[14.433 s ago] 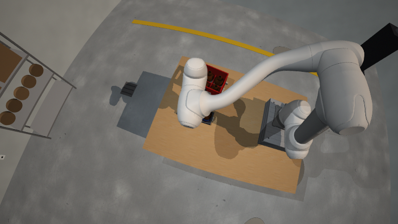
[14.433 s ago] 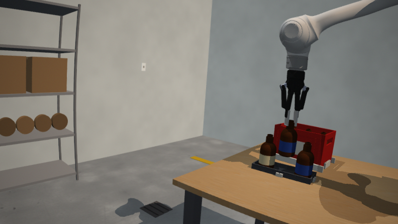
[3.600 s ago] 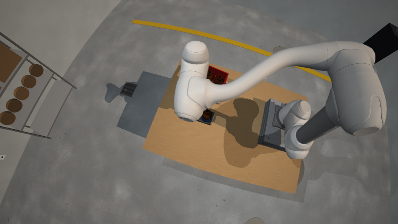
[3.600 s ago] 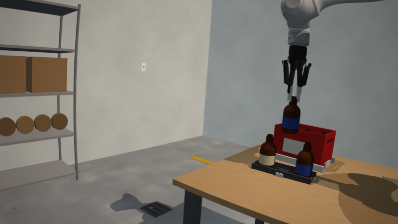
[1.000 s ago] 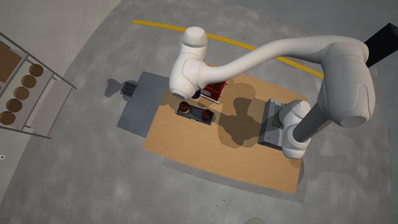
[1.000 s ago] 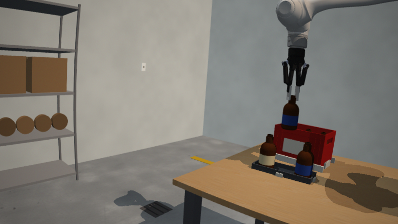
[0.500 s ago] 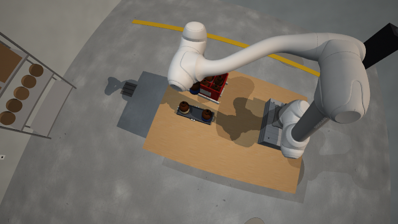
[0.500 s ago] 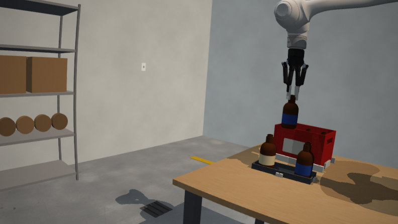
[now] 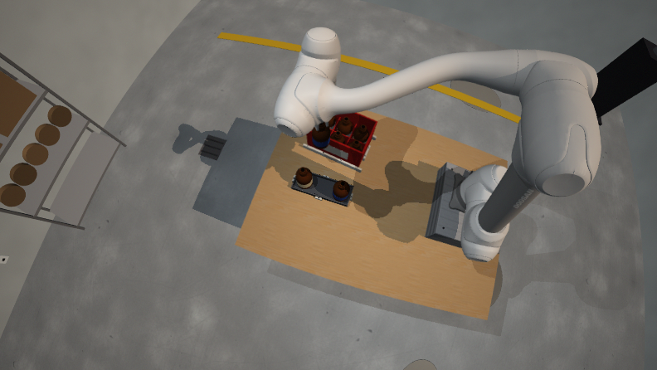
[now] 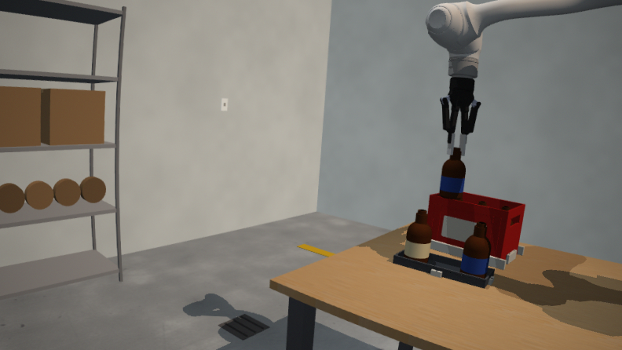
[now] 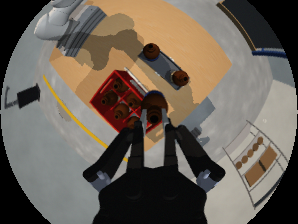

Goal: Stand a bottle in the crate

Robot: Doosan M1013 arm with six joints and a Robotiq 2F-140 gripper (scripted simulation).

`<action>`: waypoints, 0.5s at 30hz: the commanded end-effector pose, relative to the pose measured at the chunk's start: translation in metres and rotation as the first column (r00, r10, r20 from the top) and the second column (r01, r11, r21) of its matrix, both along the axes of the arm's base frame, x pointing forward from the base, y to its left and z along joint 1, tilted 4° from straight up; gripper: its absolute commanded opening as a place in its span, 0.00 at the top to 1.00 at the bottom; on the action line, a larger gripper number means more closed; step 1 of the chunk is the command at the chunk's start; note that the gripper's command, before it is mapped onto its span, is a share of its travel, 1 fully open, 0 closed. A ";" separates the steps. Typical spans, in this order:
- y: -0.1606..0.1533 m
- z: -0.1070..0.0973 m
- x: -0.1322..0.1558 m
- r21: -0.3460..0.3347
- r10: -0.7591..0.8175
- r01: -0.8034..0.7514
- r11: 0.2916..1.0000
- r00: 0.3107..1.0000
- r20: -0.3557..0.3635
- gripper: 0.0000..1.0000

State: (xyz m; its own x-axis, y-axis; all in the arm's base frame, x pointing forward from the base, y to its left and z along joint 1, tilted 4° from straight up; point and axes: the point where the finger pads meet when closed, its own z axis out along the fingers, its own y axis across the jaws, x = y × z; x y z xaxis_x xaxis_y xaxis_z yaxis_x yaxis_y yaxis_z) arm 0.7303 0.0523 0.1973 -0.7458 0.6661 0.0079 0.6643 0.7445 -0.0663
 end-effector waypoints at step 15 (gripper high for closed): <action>-0.032 0.001 0.014 0.000 0.000 0.000 1.000 1.000 0.000 1.00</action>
